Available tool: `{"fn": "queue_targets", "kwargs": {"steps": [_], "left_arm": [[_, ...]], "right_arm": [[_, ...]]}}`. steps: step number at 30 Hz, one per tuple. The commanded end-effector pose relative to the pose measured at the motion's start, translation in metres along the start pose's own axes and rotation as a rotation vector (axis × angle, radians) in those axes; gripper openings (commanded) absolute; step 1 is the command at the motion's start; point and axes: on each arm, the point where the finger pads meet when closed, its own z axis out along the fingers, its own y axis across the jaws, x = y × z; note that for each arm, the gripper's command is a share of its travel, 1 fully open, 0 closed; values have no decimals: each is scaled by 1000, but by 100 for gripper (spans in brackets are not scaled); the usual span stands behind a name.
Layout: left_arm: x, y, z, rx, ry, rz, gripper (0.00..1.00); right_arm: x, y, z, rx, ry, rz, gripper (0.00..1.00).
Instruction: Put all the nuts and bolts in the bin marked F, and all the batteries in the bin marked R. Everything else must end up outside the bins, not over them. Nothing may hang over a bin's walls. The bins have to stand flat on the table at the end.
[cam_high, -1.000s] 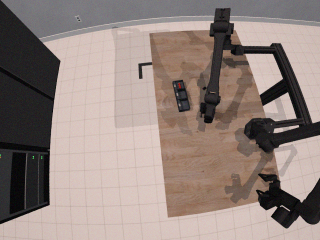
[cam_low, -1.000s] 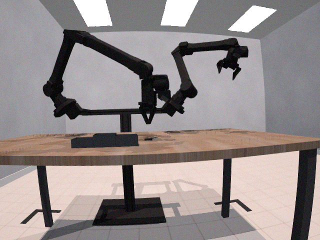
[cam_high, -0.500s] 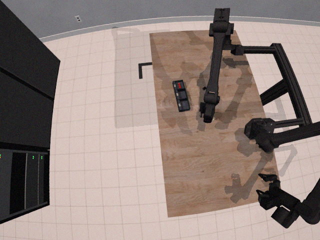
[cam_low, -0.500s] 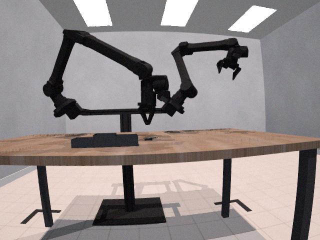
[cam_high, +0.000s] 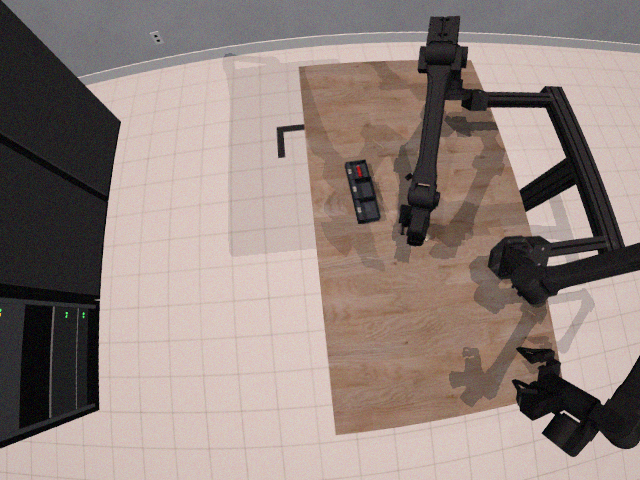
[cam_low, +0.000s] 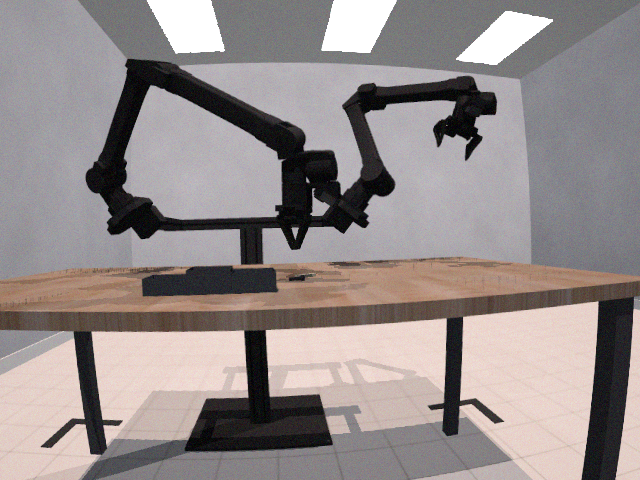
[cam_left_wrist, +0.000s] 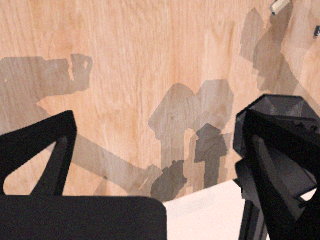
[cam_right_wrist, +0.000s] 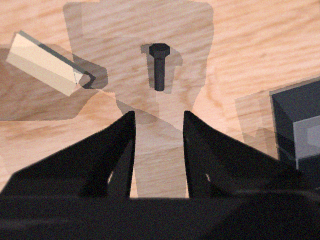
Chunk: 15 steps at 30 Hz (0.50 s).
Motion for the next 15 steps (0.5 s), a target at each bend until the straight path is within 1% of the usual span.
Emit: {"fn": "queue_targets", "kwargs": {"steps": [1,3,4,7,9,11,13,15], "left_arm": [[-5,9,-23,-44,-40,-9,100],[-5,9,-23,-44,-40,-9,100],[-5,9,-23,-44,-40,-9,100],[-5,9,-23,-44,-40,-9,100],[-5,9,-23,-44,-40,-9,100],[-5,9,-23,-44,-40,-9,100],[-5,9,-23,-44,-40,-9,100],[-5,9,-23,-44,-40,-9,100]], "right_arm": [[-13,-5,-15,6,-35,13,29],[-13,-5,-15,6,-35,13,29],[-12,-4,4,1,-25,22,29],[2,-2,26,-5,4,2,29],[2,-1,34,-5,4,2,29],[-3,-3,38,-3,-8,6,29],[4,2,49,-3,4,-1,29],[-7,3,49,7,-18,-2,29]]}}
